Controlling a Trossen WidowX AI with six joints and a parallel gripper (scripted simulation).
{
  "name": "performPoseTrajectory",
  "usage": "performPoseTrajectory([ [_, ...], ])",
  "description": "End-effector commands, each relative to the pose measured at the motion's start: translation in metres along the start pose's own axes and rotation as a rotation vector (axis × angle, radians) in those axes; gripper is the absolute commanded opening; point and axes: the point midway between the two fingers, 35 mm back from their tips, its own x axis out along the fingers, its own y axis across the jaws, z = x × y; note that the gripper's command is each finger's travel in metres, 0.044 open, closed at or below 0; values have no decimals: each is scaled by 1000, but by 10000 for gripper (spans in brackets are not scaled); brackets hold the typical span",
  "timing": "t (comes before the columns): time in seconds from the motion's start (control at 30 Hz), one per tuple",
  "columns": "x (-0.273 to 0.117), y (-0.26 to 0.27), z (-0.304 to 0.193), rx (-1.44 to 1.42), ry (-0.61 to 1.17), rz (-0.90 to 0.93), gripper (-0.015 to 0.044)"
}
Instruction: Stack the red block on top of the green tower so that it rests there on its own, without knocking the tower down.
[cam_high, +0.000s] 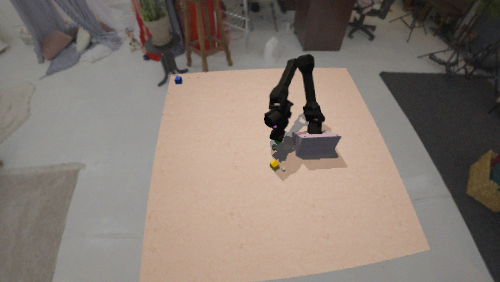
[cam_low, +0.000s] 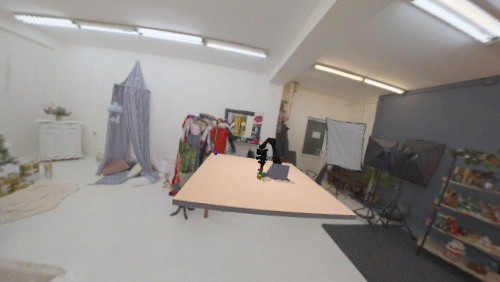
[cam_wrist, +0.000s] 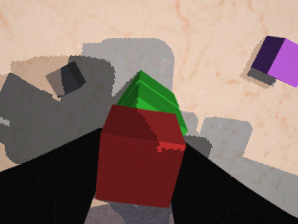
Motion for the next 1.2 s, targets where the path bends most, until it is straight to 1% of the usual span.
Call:
performPoseTrajectory([
  [0.0, 1, -1, 0, -6, -3, -6, 0],
  [0.07, -3, -1, 0, -6, -3, -5, 0],
  [0.63, 0, 0, 0, -4, -1, -1, 440],
  [1.17, 0, 0, 0, -4, -1, -1, 440],
])
